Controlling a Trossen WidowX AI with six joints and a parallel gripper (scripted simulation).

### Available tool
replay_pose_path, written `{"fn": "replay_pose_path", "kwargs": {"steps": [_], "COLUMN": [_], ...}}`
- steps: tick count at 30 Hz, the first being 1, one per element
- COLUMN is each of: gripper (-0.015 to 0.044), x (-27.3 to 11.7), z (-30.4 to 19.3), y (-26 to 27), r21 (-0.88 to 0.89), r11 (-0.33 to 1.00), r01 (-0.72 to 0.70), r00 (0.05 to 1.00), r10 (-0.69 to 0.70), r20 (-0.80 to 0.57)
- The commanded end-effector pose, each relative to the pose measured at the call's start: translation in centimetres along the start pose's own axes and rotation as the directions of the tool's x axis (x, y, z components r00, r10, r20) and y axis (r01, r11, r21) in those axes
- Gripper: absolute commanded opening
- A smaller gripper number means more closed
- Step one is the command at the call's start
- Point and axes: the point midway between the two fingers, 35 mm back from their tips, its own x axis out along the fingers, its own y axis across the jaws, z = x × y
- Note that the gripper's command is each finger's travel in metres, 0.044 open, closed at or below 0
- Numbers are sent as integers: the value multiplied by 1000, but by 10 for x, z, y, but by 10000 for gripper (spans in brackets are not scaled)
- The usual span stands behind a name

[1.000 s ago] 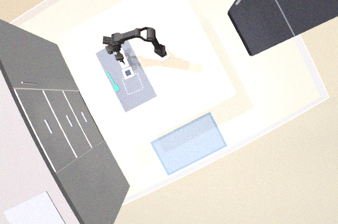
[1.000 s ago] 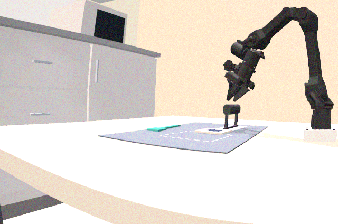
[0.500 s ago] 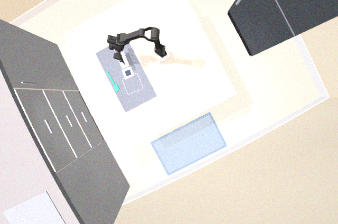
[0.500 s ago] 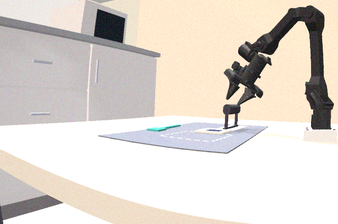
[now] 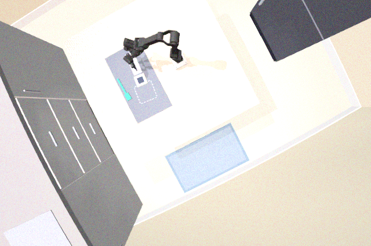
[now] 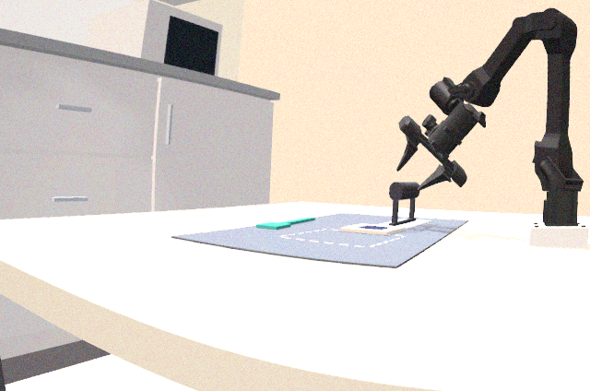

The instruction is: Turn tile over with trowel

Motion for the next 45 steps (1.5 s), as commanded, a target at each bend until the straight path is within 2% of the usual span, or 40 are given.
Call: {"fn": "replay_pose_path", "kwargs": {"steps": [1,12,45], "gripper": [300,300,300], "x": [-2,-7,36], "z": [-6,-20,-18], "y": [-3,-8,-3], "r21": [121,432,489], "r11": [992,892,865], "r01": [-35,-131,-117], "r00": [999,991,993], "r10": [34,124,98], "r20": [9,45,63]}}
